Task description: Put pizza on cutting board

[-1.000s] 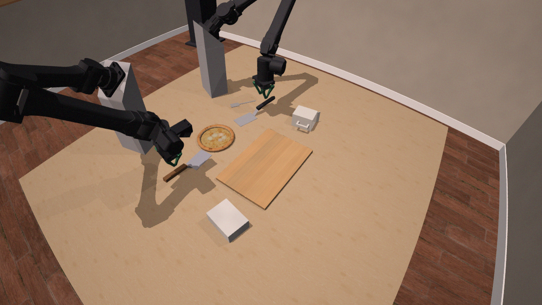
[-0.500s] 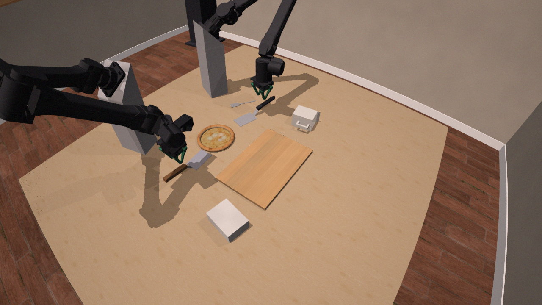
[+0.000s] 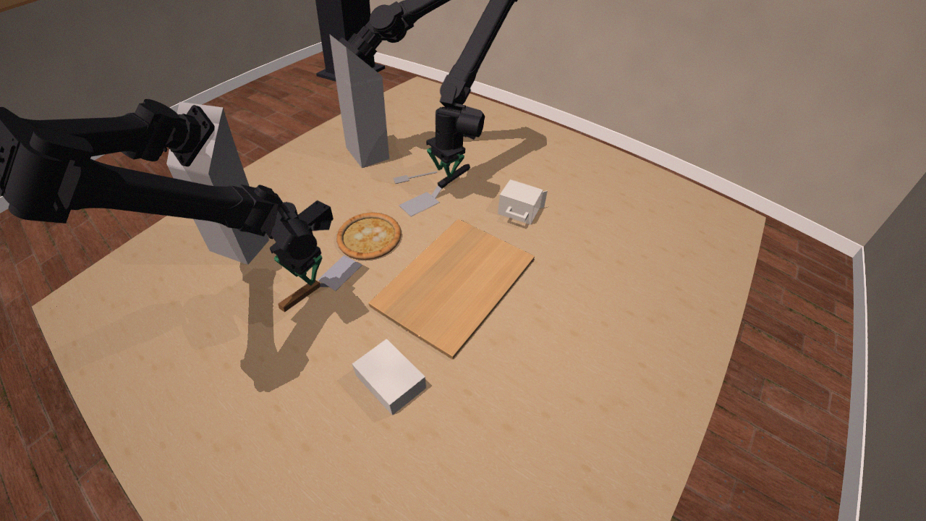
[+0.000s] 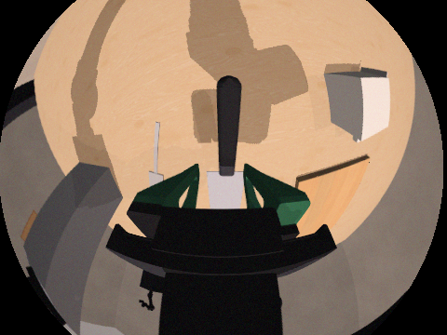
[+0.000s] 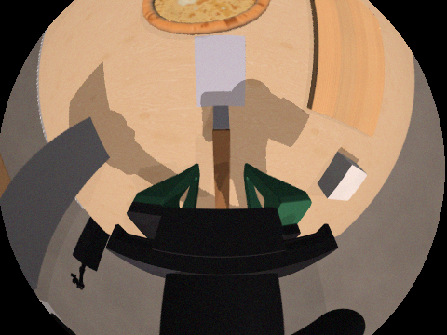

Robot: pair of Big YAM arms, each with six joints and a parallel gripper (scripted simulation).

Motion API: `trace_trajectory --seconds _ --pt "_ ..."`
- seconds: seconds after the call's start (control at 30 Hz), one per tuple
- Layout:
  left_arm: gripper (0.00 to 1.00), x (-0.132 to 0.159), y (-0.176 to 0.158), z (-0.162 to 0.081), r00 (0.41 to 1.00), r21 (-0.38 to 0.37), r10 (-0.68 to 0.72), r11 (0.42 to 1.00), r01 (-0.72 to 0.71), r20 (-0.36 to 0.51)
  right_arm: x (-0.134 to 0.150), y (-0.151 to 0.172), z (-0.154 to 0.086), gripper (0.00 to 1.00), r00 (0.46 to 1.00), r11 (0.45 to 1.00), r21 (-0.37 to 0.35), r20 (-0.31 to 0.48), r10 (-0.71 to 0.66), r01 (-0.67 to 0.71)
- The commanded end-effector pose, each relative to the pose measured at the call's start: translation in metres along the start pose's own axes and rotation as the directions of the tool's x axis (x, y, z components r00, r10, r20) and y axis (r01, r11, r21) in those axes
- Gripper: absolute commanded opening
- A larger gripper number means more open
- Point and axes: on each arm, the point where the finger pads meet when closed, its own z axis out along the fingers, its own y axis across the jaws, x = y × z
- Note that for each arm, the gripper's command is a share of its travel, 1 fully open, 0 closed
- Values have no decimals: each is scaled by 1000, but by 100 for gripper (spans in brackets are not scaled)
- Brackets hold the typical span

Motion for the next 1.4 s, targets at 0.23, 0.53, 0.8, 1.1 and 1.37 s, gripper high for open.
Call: trace_trajectory --seconds 0.23,0.53,0.8,1.1,1.37 --pt "48 -4 -2 24 1000 8 5 1000 -5 11 1 2 29 48 1000 1000 -13 -1 -23 23" --pt "48 -4 -20 22 1000 40 9 999 -10 12 0 4 52 48 1000 1000 -16 2 -26 26" --pt "48 10 -6 26 1000 24 29 999 -29 1 -3 1 32 48 999 999 13 1 -38 38" --pt "6 7 -5 28 1000 10 21 1000 -21 -5 -2 5 41 48 1000 999 -12 3 -30 30" --pt "6 7 -5 28 1000 10 21 1000 -21 -5 -2 5 41 48 1000 999 -12 3 -30 30"
